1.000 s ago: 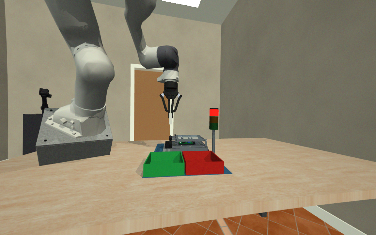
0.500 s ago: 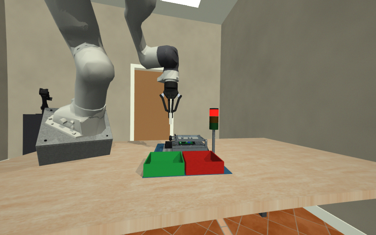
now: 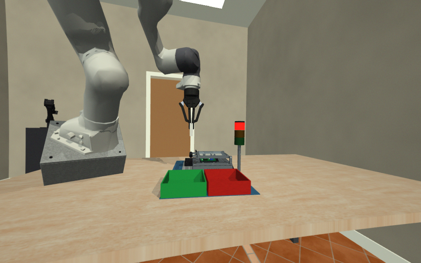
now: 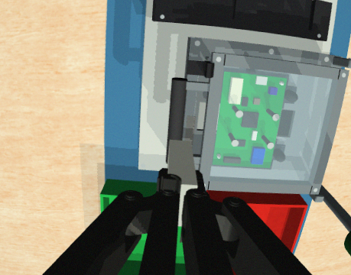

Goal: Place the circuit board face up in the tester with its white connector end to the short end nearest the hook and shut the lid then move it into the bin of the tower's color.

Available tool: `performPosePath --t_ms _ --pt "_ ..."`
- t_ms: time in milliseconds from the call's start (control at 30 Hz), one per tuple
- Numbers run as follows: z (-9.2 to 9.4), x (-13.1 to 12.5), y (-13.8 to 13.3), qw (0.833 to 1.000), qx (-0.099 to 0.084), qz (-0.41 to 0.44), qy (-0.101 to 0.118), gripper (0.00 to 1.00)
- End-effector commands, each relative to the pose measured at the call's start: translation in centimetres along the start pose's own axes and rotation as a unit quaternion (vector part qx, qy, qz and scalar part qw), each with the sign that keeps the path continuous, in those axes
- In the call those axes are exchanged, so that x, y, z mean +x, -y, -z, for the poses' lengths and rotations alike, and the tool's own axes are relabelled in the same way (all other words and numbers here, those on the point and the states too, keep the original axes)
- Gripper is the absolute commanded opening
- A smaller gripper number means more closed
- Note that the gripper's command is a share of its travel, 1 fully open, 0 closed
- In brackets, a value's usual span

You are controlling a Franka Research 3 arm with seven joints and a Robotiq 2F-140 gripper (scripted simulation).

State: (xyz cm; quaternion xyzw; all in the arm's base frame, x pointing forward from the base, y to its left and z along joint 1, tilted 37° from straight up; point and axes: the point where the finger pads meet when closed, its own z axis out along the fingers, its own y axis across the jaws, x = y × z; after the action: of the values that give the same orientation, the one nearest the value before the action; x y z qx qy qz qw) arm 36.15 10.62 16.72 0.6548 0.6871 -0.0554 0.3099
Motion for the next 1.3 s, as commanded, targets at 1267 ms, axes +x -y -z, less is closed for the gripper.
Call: performPosePath --t_ms 1267 --pt "0.7 7.3 -0.4 1.000 0.002 0.004 0.002 0.00"
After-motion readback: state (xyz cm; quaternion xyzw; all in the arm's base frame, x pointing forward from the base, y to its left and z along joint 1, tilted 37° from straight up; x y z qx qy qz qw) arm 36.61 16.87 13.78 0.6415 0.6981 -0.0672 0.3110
